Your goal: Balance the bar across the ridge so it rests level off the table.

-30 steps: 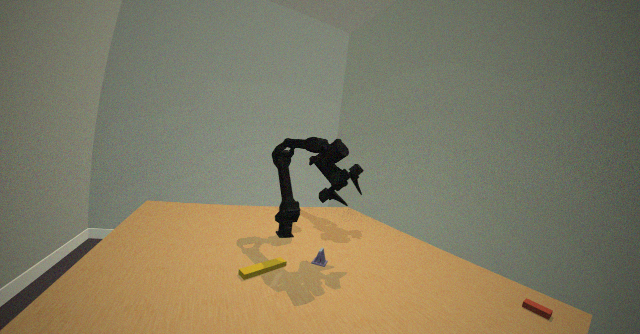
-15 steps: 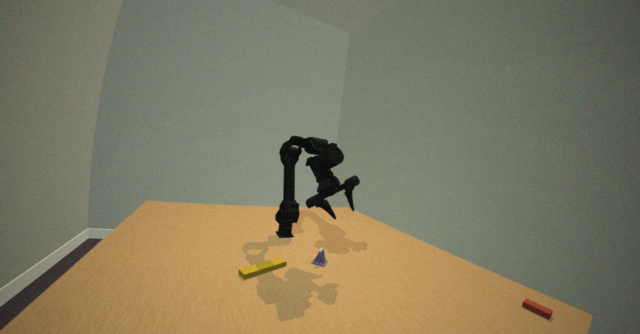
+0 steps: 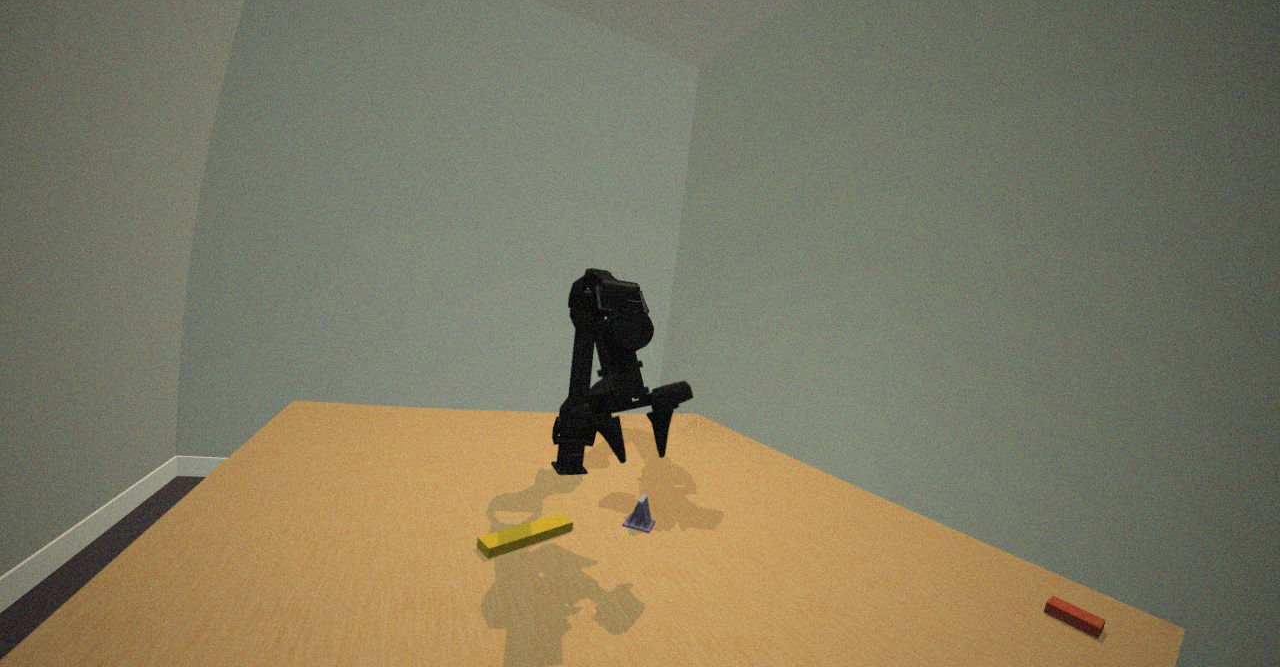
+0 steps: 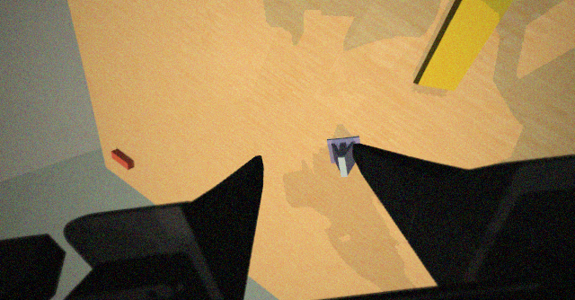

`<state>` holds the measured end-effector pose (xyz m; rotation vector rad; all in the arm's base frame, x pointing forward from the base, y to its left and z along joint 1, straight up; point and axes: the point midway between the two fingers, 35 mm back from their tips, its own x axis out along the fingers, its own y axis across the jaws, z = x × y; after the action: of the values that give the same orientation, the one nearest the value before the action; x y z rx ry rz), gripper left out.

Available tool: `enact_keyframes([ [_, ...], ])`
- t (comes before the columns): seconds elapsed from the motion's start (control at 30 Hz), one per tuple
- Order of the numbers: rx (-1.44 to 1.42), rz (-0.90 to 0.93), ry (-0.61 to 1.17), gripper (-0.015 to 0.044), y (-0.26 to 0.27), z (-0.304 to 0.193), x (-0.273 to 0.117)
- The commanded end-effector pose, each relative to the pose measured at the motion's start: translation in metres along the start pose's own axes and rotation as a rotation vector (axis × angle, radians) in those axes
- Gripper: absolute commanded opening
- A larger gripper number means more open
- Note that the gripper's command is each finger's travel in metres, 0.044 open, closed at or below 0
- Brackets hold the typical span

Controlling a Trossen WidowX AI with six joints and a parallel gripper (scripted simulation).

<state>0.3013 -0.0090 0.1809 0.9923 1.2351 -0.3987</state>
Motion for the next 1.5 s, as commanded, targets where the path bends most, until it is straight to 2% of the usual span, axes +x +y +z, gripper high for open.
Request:
enact_keyframes([
  [0.0,0.035,-0.044,-0.018,0.0315,-0.012,0.017,0.004],
  [0.83,0.262,-0.395,-0.087,0.0315,-0.133,0.117,0.005],
  [1.0,0.266,-0.405,-0.086,0.0315,-0.140,0.120,0.011],
  [1.23,0.266,-0.405,-0.086,0.0315,-0.155,0.121,0.045],
  [1.47,0.266,-0.405,-0.086,0.0315,-0.156,0.121,0.048],
])
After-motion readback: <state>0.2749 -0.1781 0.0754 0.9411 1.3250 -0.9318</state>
